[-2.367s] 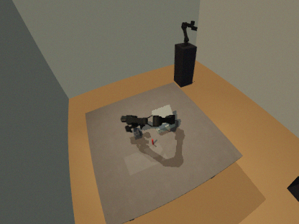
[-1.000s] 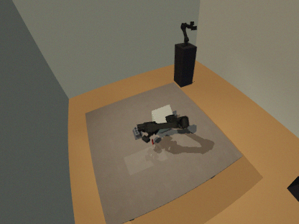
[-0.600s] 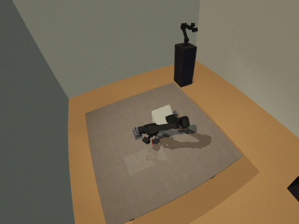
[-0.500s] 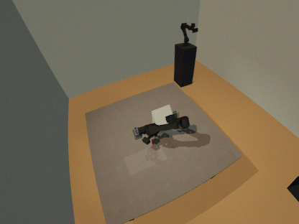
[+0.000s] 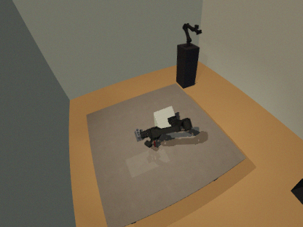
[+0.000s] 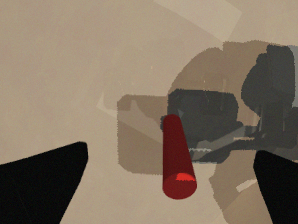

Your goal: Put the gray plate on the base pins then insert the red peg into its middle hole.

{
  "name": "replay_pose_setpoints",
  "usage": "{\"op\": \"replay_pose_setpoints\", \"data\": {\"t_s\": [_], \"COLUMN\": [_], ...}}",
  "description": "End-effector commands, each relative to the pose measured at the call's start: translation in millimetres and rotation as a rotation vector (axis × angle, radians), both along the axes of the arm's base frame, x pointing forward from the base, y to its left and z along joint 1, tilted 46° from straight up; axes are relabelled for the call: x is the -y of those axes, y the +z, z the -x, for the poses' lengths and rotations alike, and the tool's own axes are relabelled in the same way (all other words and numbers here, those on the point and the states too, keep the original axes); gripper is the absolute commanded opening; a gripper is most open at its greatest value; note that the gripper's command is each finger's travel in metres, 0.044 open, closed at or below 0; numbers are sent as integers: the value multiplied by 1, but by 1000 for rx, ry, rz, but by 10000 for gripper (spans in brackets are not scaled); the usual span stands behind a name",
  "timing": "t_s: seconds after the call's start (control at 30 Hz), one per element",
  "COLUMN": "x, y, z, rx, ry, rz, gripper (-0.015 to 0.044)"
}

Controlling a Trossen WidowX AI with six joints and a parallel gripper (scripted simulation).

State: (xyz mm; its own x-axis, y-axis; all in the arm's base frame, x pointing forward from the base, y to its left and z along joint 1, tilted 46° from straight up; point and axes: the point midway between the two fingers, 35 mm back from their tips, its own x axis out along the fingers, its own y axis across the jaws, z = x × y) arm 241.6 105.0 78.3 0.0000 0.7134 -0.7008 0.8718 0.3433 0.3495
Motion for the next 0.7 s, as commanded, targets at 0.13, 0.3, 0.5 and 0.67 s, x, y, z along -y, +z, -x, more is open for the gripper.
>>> {"op": "replay_pose_setpoints", "data": {"t_s": [0.13, 0.3, 0.5, 0.67], "x": [-10, -14, -14, -14], "y": [-8, -12, -12, -12], "z": [1, 2, 2, 2], "rx": [-3, -3, -3, -3], "ry": [-3, -3, -3, -3], "rz": [-7, -9, -9, -9], "gripper": [440, 440, 282, 151]}}
